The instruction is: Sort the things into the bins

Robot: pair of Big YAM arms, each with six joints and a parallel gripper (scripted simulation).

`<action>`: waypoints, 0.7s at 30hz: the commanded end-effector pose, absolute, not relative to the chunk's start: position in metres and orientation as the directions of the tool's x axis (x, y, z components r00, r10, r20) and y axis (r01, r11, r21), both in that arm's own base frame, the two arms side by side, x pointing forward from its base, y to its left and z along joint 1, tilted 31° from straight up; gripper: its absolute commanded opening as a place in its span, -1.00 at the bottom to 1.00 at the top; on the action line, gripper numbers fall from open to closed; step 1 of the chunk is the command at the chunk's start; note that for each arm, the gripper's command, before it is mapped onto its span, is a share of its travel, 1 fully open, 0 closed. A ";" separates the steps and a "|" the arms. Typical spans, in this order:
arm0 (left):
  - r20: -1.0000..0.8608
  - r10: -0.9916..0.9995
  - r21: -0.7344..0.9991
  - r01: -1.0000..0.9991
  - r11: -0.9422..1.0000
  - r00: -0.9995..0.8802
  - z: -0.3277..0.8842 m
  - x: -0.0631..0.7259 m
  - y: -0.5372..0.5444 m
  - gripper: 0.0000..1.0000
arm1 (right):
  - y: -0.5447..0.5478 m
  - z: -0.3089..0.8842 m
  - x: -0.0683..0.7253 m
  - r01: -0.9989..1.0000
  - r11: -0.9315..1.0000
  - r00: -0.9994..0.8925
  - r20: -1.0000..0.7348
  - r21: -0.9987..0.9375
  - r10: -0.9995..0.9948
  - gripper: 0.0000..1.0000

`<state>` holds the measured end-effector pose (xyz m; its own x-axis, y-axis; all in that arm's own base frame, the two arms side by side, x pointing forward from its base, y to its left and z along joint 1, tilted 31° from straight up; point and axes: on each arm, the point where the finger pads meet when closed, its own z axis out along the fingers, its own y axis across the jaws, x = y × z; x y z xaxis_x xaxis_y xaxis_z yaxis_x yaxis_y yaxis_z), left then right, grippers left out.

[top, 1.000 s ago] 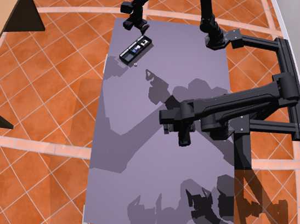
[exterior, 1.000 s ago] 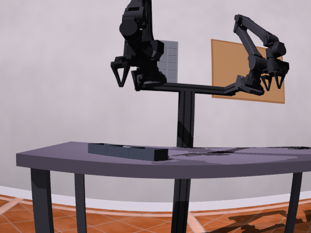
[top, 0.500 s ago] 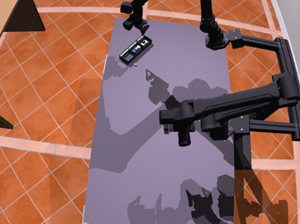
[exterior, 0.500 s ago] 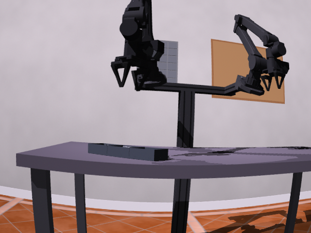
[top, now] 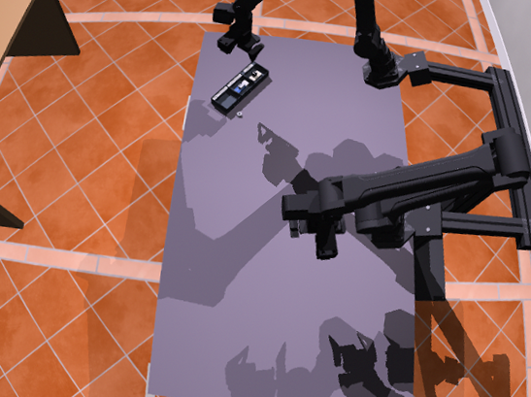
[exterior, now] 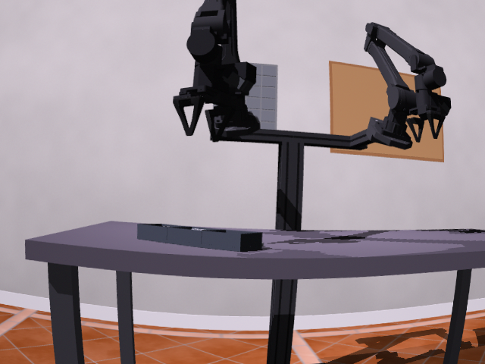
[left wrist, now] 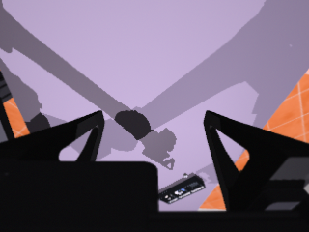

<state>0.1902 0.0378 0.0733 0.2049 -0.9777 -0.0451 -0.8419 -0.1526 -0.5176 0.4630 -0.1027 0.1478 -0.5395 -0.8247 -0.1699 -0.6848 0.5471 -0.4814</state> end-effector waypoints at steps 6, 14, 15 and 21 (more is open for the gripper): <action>-0.037 -0.975 -0.509 -0.843 -0.172 0.221 0.072 0.187 0.039 1.00 | -0.104 0.161 0.471 -0.672 0.545 -0.536 -0.179 -0.501 -0.825 1.00; -0.037 -0.975 -0.509 -0.843 -0.172 0.221 0.072 0.187 0.039 1.00 | -0.105 0.162 0.476 -0.673 0.549 -0.540 -0.178 -0.495 -0.822 1.00; -0.037 -0.975 -0.509 -0.843 -0.172 0.221 0.072 0.187 0.039 1.00 | -0.105 0.162 0.476 -0.673 0.549 -0.540 -0.178 -0.495 -0.822 1.00; -0.037 -0.975 -0.509 -0.843 -0.172 0.221 0.072 0.187 0.039 1.00 | -0.104 0.161 0.471 -0.672 0.545 -0.536 -0.179 -0.501 -0.825 1.00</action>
